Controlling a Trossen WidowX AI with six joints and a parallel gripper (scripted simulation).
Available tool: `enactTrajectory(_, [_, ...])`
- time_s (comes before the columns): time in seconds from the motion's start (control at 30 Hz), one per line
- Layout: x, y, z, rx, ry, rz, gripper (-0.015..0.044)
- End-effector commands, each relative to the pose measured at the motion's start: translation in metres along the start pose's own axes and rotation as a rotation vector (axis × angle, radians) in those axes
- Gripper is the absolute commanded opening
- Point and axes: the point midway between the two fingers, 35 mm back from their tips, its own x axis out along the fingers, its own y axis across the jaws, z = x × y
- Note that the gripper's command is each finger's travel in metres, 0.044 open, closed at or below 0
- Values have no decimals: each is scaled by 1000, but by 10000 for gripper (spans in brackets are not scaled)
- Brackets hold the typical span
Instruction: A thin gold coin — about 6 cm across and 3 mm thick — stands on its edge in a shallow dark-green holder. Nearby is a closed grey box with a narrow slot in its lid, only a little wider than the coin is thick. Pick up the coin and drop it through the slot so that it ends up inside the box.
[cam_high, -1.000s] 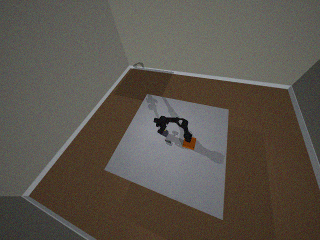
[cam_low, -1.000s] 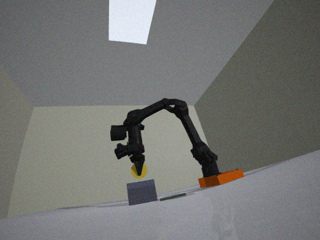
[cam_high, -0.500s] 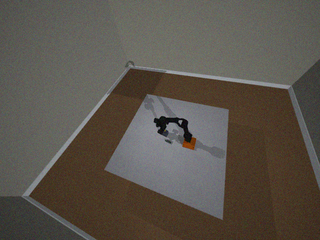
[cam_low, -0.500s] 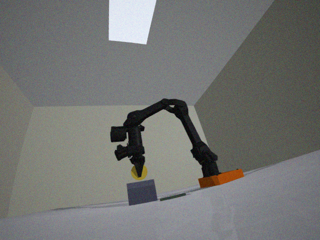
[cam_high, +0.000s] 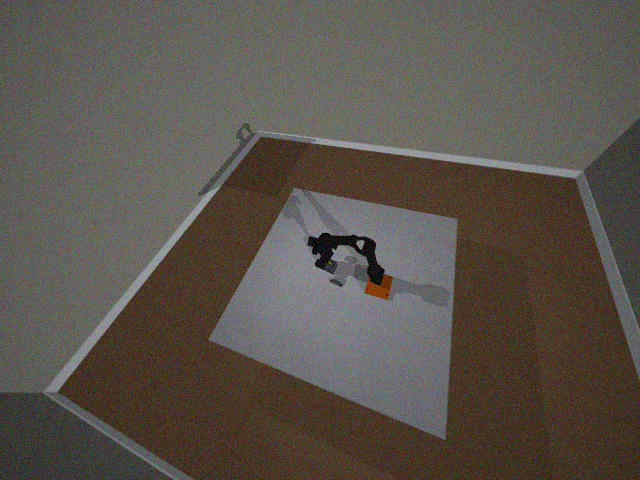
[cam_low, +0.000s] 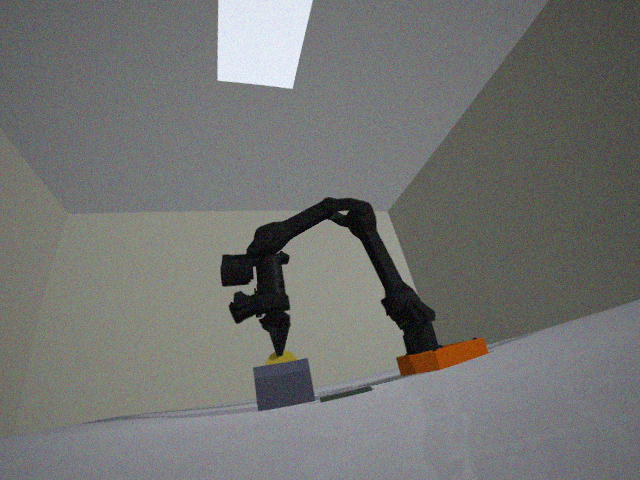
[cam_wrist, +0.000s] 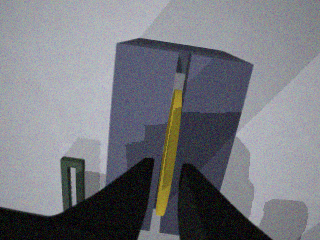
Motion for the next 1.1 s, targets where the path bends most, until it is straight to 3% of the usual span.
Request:
enactTrajectory(0.0, [0, 0, 0, 0, 0, -1, 131])
enactTrajectory(0.07, [0, 0, 0, 0, 0, -1, 161])
enactTrajectory(0.33, [0, 0, 0, 0, 0, -1, 161])
enactTrajectory(0.6, [-20, 0, 0, 0, 1, -1, 371])
enactTrajectory(0.7, [-51, 0, -3, 2, 7, -1, 440])
enactTrajectory(1.07, [-61, -1, -4, 3, 9, -1, 440])
